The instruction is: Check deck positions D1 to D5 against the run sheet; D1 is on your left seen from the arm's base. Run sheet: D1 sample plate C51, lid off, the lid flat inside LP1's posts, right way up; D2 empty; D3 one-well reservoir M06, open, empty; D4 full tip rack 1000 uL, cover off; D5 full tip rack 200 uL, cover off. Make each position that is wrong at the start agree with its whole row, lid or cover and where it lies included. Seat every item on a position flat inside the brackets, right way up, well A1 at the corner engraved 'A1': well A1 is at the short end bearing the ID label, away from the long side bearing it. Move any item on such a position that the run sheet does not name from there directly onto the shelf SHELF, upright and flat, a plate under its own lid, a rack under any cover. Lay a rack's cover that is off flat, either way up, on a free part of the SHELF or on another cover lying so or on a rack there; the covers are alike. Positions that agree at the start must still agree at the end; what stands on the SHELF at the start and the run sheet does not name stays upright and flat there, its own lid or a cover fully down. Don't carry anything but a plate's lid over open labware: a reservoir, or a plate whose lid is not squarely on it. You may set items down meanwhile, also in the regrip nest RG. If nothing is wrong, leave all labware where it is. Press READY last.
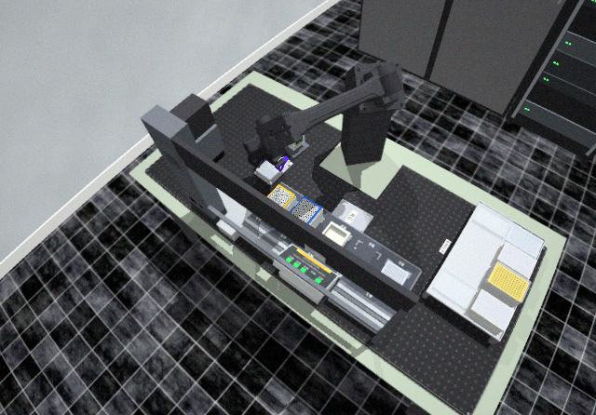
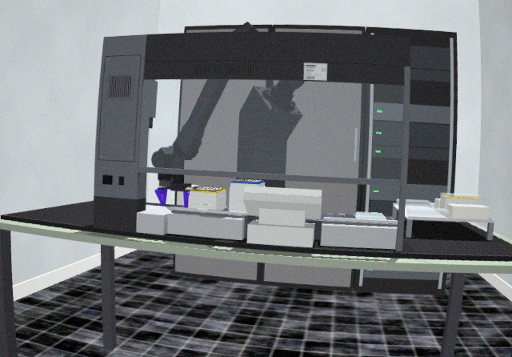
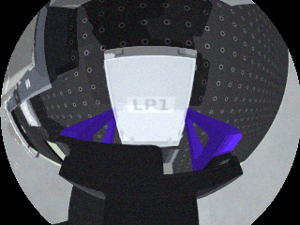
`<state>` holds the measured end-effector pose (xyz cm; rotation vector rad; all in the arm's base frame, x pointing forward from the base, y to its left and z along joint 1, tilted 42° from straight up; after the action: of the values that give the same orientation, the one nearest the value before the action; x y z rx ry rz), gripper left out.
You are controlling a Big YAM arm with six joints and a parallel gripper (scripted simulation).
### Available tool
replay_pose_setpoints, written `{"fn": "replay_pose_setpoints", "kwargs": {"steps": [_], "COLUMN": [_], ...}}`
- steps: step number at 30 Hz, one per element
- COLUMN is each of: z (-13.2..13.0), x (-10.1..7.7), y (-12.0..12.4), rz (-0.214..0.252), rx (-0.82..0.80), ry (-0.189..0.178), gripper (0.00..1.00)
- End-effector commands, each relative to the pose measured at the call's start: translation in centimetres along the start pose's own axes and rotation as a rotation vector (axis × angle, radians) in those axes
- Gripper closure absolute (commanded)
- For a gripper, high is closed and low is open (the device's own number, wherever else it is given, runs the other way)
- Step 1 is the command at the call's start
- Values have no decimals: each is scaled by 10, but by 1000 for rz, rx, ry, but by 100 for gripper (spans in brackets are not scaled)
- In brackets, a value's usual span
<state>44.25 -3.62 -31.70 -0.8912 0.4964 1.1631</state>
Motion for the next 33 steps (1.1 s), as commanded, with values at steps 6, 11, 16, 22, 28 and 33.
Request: {"fn": "replay_pose_setpoints", "kwargs": {"steps": [6,11,16,22,28,33], "z": [-8,-8,-8,-7,-2,0], "x": [-7,-7,-7,-3,5,8], "y": [-9,-9,-9,-6,-1,-1], "rz": [-19,-20,-19,-13,-2,-2], "rx": [17,17,17,19,10,0], "ry": [10,11,11,8,3,1], "gripper": [100,100,100,100,100,100]}}
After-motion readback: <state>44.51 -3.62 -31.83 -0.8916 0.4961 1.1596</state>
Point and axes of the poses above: the point where the finger pads meet when closed, its own x axis out along the fingers, its own z axis across the jaws, y = z × x, the point moved 5 cm from there along -x, back along the fingers, and after that the axes turned 10 degrees about x, right-handed, at the moved point
